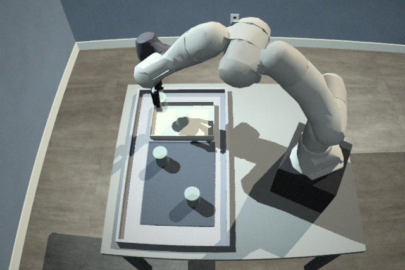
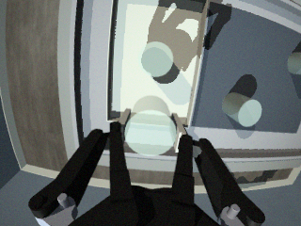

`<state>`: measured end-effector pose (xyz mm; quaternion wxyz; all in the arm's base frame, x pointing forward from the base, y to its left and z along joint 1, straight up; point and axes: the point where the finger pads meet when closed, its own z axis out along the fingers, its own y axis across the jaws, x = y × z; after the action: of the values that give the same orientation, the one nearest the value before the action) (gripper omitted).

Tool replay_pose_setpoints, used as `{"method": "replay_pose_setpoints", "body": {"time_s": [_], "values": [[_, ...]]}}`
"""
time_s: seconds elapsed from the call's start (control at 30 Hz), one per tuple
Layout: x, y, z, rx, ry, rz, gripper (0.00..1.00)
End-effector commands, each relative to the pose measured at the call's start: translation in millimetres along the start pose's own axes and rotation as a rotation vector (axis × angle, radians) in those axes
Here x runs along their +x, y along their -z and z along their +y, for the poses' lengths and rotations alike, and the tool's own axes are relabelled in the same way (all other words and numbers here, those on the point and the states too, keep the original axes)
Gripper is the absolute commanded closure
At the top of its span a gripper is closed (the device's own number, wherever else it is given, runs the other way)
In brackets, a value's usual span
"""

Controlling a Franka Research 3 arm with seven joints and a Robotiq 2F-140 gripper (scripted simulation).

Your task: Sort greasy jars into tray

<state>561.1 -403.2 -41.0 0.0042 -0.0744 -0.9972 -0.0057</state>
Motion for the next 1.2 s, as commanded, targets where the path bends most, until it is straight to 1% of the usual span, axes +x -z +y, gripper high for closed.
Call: {"method": "replay_pose_setpoints", "body": {"time_s": [0.0, 0.17, 0.23, 0.73, 0.8, 1.03, 1.17], "values": [[-4, -6.6, -2, 0.004, 0.006, -0.013, 1.0], [-5, -19.8, -2, 0.004, 0.006, -0.013, 1.0], [-5, -19.8, -2, 0.004, 0.006, -0.013, 1.0], [-5, -59.6, -2, 0.004, 0.006, -0.013, 1.0], [-5, -59.6, -2, 0.004, 0.006, -0.013, 1.0], [-5, -78.1, -2, 0.004, 0.006, -0.013, 1.0], [-5, -78.1, -2, 0.004, 0.006, -0.013, 1.0]]}}
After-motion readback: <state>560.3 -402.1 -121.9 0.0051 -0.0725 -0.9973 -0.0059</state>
